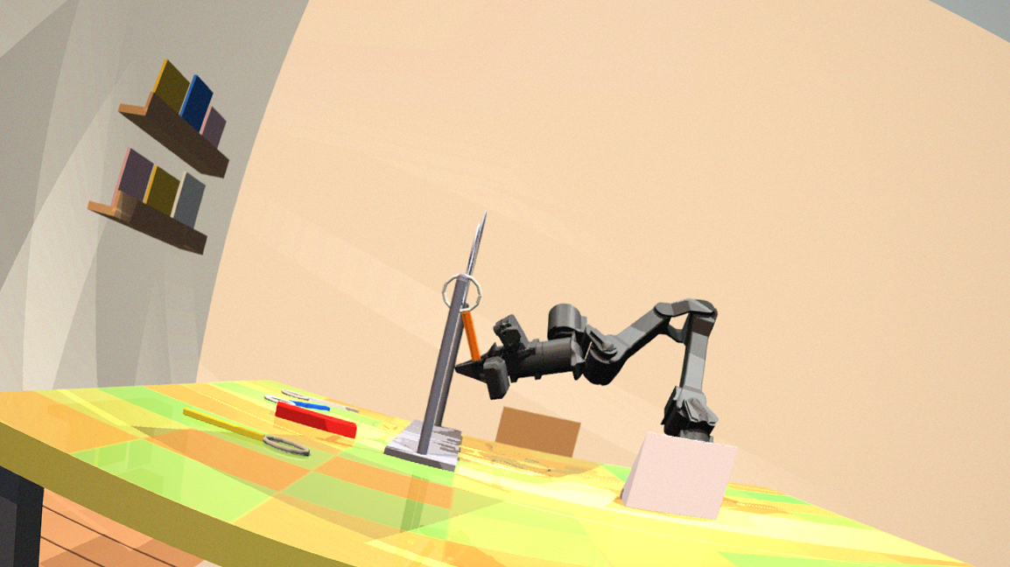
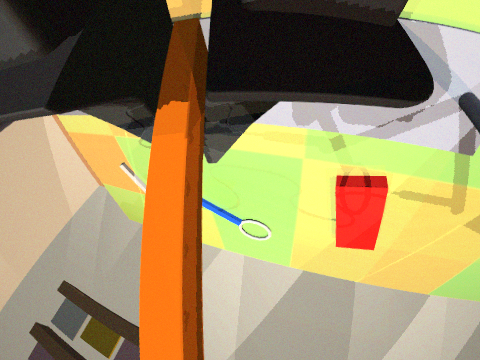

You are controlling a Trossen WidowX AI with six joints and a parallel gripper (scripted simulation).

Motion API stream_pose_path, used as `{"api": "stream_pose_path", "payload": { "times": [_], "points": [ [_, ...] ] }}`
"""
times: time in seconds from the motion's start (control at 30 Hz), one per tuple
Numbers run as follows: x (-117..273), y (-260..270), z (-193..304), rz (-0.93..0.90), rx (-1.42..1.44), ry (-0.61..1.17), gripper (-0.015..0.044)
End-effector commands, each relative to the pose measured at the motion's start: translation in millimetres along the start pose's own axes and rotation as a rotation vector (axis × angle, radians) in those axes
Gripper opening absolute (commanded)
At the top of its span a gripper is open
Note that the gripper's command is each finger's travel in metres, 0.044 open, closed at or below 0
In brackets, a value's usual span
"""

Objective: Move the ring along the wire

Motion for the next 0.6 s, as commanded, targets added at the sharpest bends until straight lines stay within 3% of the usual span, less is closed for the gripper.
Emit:
{"api": "stream_pose_path", "payload": {
  "times": [0.0, 0.57],
  "points": [
    [1, 10, 2, -0.028, -0.039, 0.016, -0.0150],
    [8, 40, -2, -0.109, -0.221, 0.047, -0.0150]
  ]
}}
Point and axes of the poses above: the point midway between the two fingers, 35 mm back from their tips, its own x axis back along the fingers, its own y axis across the jaws, z = x × y, the point moved 7 cm from there along x, back along the fingers, and after that the axes turned 5 degrees about -x, right-handed, at the moved point
